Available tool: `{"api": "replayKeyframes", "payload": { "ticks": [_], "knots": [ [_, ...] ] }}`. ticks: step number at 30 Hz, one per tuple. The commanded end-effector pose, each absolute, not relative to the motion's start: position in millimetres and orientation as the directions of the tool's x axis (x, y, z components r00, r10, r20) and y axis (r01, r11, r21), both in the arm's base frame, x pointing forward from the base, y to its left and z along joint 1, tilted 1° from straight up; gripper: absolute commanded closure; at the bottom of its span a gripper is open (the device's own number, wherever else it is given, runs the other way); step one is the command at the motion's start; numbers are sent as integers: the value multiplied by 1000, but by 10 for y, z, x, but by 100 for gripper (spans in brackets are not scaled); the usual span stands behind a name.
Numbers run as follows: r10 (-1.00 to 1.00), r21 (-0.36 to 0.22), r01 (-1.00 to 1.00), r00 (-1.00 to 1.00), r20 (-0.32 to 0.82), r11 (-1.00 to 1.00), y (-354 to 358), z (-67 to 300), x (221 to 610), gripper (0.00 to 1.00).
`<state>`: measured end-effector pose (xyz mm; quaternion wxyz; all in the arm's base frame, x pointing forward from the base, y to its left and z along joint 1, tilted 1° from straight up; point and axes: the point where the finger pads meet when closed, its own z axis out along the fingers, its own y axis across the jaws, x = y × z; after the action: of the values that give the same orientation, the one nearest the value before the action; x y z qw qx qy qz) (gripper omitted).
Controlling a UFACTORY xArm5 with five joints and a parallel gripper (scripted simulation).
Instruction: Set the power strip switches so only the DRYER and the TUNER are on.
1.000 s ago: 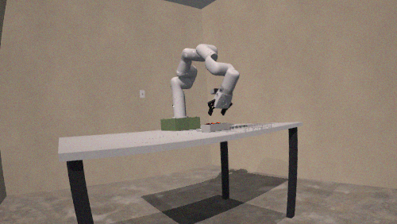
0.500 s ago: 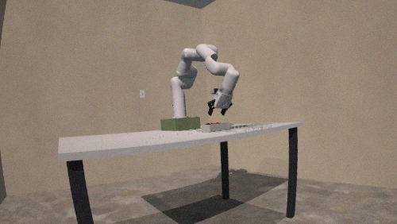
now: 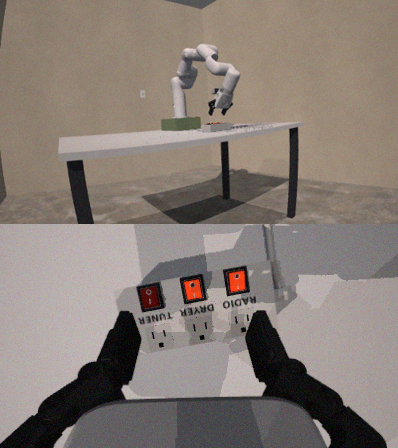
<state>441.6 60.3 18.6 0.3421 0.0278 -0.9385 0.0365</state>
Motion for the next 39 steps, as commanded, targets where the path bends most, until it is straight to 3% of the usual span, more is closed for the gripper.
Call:
{"api": "replayKeyframes", "payload": {
  "ticks": [1, 9, 30, 39],
  "knots": [
    [-28, -49, -77, -767, 641, 996, 605, 199, 4429, 0],
    [-42, -41, -83, -801, 597, 996, 616, 271, 4431, 0],
    [-177, 1, -177, -983, 54, 984, 662, 914, 4016, 0],
    [-188, 0, -188, -982, -2, 982, 659, 956, 3940, 0]
  ]
}}
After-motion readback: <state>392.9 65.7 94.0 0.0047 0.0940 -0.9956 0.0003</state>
